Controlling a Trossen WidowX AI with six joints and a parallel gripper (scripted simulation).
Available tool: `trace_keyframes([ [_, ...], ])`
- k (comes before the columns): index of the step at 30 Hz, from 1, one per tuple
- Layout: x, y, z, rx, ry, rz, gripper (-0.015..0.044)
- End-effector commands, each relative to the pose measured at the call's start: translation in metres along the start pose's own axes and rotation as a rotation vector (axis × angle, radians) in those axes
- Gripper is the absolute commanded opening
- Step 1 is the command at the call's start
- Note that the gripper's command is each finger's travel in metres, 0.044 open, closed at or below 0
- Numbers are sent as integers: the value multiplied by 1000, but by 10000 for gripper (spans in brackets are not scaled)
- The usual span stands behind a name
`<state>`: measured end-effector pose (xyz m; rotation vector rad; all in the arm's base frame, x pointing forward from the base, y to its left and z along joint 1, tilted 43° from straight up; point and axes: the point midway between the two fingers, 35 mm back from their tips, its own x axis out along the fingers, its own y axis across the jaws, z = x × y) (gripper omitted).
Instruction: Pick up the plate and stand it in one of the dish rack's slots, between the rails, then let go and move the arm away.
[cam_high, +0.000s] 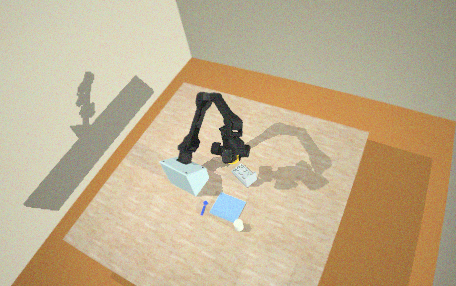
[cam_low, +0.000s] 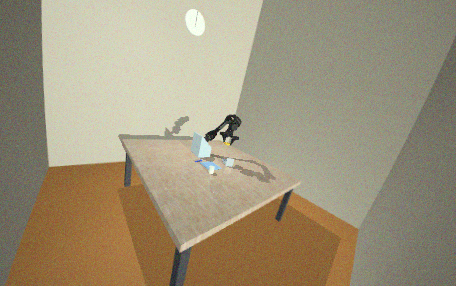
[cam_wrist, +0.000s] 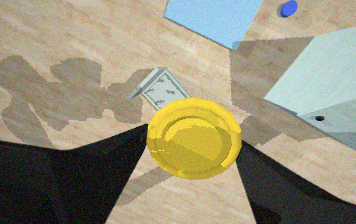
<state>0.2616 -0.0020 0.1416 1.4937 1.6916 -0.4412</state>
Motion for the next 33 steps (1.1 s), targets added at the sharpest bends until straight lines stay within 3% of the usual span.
trace_keyframes([
  [1, 2, -7, -24, 167, 10, 0, 0],
  [17, 10, -38, -91, 695, 31, -9, 0],
  [25, 10, -39, -91, 699, 28, -11, 0],
  [33, 32, -49, -79, 609, -123, -85, 0],
])
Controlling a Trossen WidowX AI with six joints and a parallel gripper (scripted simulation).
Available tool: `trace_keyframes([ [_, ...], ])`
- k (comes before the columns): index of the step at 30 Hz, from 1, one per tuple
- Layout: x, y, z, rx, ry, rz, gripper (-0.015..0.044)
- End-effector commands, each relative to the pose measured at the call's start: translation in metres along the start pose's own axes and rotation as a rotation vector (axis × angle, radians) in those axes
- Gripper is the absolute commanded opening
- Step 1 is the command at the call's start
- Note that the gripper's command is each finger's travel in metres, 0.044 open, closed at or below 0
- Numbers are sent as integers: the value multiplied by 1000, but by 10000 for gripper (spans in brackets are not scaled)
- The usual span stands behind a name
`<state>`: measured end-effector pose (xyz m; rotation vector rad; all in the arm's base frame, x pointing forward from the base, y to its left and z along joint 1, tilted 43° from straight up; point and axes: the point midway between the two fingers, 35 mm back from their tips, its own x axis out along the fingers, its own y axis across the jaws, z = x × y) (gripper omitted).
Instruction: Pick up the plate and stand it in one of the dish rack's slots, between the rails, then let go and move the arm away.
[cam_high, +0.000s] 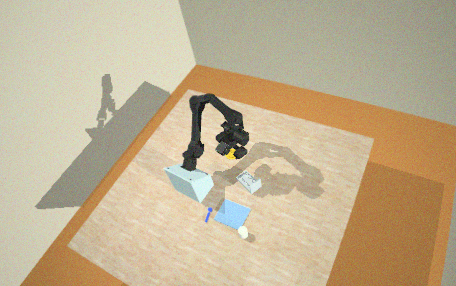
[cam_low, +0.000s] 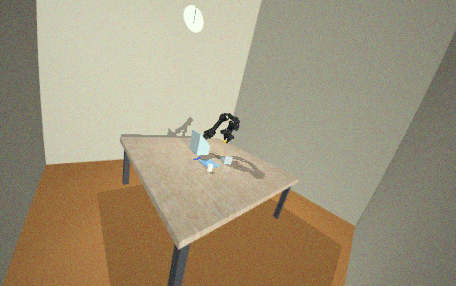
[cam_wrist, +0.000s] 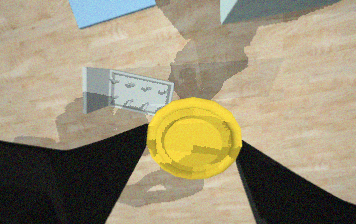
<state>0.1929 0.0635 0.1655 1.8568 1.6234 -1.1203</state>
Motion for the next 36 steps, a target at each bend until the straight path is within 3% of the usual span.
trace_keyframes([
  [1, 14, -1, 10, -43, -97, -11, 0],
  [19, 54, 7, 40, -280, -471, 26, 0],
  [36, 78, 21, 51, -513, -768, 165, 0],
])
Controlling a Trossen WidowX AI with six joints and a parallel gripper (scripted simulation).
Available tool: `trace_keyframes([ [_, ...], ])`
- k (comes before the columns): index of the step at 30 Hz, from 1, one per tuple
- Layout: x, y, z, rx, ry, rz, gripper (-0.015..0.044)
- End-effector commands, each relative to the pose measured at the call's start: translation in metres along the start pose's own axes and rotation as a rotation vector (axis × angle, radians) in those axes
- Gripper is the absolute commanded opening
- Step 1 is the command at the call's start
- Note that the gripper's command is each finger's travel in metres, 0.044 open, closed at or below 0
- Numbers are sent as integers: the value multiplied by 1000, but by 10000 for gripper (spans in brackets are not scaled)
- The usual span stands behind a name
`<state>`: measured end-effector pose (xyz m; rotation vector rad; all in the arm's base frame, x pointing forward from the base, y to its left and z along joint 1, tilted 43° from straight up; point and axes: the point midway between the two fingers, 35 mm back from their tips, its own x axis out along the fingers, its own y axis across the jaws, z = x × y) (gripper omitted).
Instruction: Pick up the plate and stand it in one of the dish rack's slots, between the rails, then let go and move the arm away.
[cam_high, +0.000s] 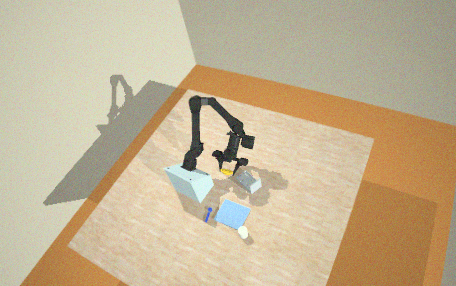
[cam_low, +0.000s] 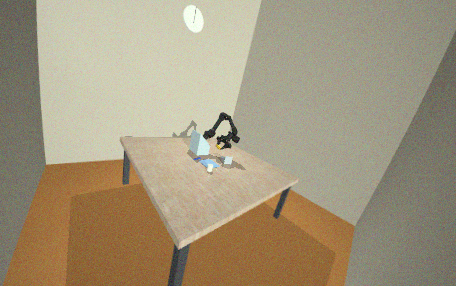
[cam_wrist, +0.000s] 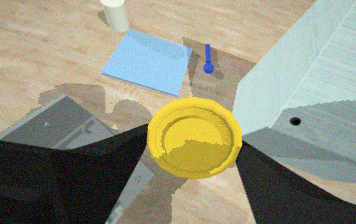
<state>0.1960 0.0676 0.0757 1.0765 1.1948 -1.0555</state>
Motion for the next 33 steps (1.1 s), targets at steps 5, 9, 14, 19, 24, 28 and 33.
trace_keyframes([
  [5, 11, 5, -2, -89, -154, 95, 0],
  [9, 13, 9, -5, -129, -218, 148, 0],
  [14, 15, 13, -9, -174, -293, 221, 0],
  [19, 15, 17, -13, -215, -362, 301, 0],
  [24, 13, 20, -19, -252, -426, 386, 0],
  [28, 11, 22, -24, -278, -472, 458, 0],
  [33, 7, 24, -31, -306, -524, 553, 0],
])
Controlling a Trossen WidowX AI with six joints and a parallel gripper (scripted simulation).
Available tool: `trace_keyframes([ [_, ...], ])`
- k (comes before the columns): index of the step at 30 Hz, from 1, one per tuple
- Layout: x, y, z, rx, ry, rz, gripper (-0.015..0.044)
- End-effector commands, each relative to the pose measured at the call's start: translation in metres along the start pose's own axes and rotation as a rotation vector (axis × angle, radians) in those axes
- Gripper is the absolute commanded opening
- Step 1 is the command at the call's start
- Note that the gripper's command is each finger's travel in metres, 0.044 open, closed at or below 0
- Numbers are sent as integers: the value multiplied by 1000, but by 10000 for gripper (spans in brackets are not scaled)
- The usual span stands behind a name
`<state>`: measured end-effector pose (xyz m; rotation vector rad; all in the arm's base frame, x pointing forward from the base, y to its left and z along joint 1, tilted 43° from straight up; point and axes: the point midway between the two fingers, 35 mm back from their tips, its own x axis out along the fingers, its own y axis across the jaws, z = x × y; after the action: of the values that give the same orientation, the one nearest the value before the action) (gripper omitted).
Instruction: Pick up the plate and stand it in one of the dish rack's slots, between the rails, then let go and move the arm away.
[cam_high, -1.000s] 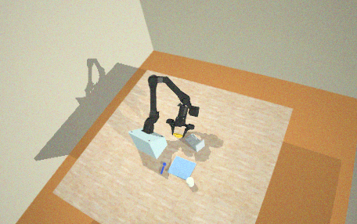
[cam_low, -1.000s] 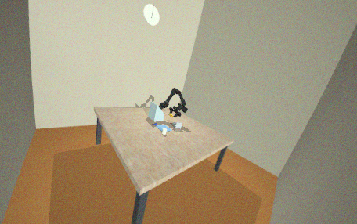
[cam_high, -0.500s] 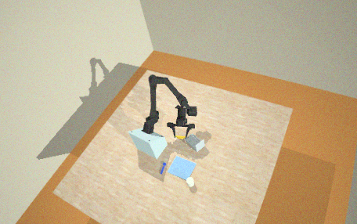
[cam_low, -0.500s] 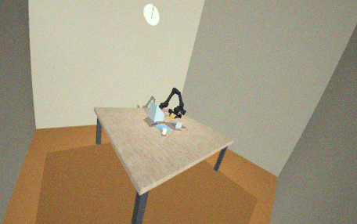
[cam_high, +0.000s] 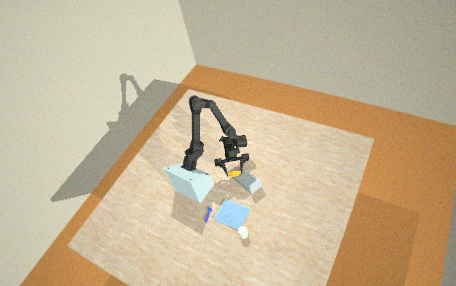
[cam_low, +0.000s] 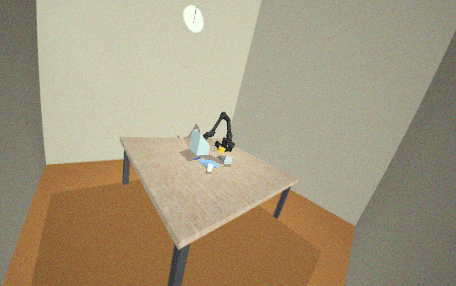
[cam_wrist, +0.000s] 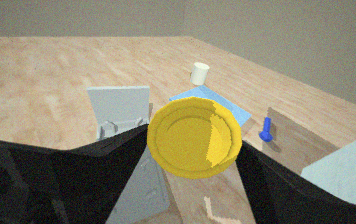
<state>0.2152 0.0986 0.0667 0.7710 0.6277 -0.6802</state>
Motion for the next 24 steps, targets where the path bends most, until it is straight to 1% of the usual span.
trace_keyframes([
  [1, -4, 3, -3, -17, -61, 83, 0],
  [20, -40, 16, -15, -20, -245, 456, 0],
  [24, -44, 16, -16, -16, -256, 486, 0],
])
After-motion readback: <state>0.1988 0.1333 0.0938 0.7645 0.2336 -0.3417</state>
